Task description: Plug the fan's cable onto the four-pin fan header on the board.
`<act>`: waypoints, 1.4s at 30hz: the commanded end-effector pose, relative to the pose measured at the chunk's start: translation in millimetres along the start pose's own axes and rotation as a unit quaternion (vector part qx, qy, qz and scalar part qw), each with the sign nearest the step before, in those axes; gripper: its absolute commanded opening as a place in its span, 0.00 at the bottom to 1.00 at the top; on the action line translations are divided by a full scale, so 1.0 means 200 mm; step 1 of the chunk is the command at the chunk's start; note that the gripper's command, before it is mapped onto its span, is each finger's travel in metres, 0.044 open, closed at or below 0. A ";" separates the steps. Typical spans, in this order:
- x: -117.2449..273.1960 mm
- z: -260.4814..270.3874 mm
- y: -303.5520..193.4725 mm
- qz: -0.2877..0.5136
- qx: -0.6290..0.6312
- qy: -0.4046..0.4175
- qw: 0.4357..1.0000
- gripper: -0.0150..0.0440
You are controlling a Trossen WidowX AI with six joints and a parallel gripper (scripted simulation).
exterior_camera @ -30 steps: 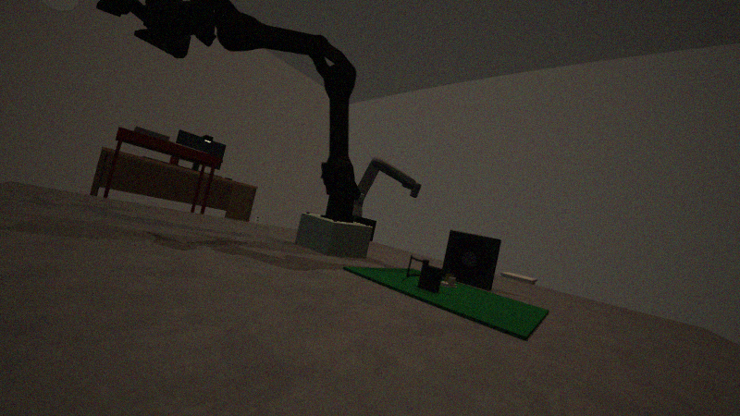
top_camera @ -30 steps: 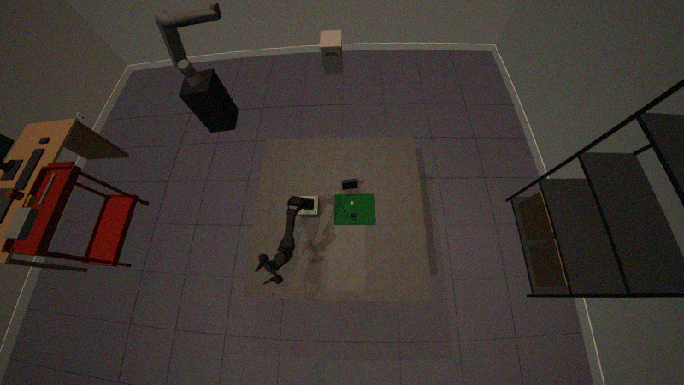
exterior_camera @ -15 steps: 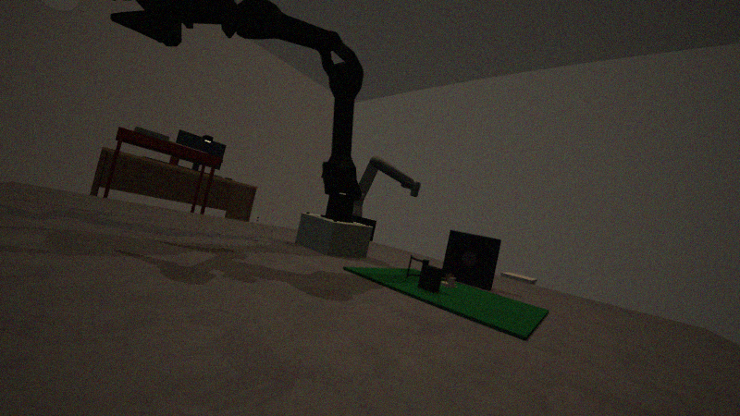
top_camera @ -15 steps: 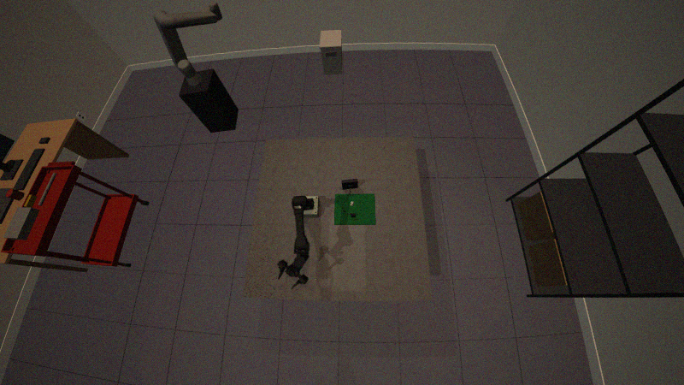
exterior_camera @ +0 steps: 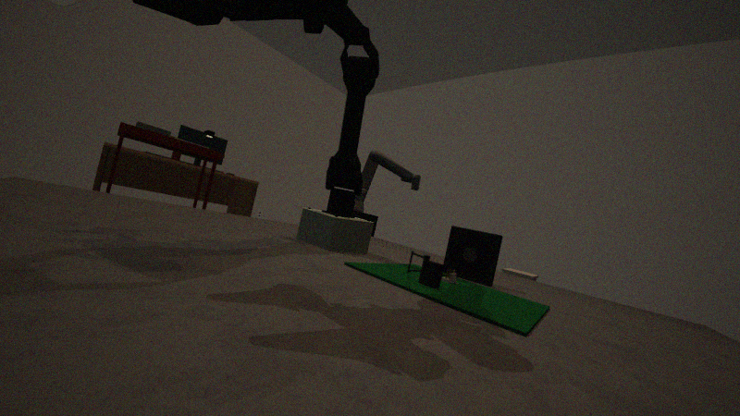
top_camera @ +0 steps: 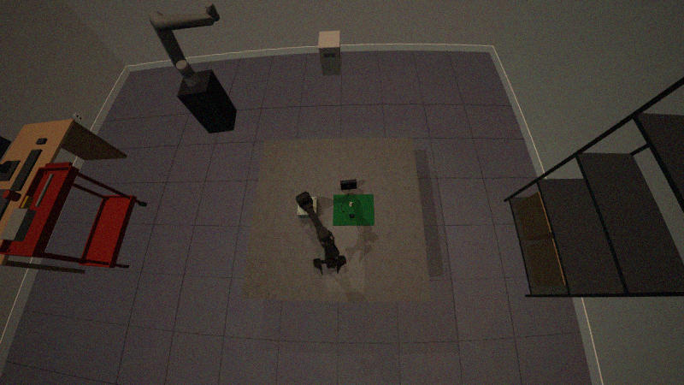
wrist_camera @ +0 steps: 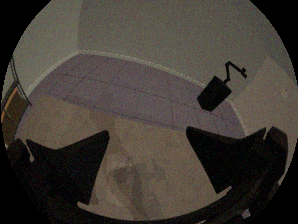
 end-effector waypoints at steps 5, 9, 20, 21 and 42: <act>0.27 0.43 -0.23 0.092 0.146 0.141 0.975 1.00; 0.45 0.60 -0.38 0.144 0.225 0.203 0.942 1.00; 1.04 0.83 -0.83 0.277 0.451 0.328 0.783 1.00; 1.10 0.83 -0.87 0.288 0.470 0.335 0.764 1.00; 0.96 0.90 -1.37 0.314 0.519 0.347 0.716 1.00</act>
Point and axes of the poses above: the point midway between the two fingers, 35 mm back from their tips, its own x axis back along the fingers, its own z axis across the jaws, y = z × x, the point moved 9 cm from there along x, back along the fingers, and after that the axes turned 7 degrees about -x, right-handed, at the moved point
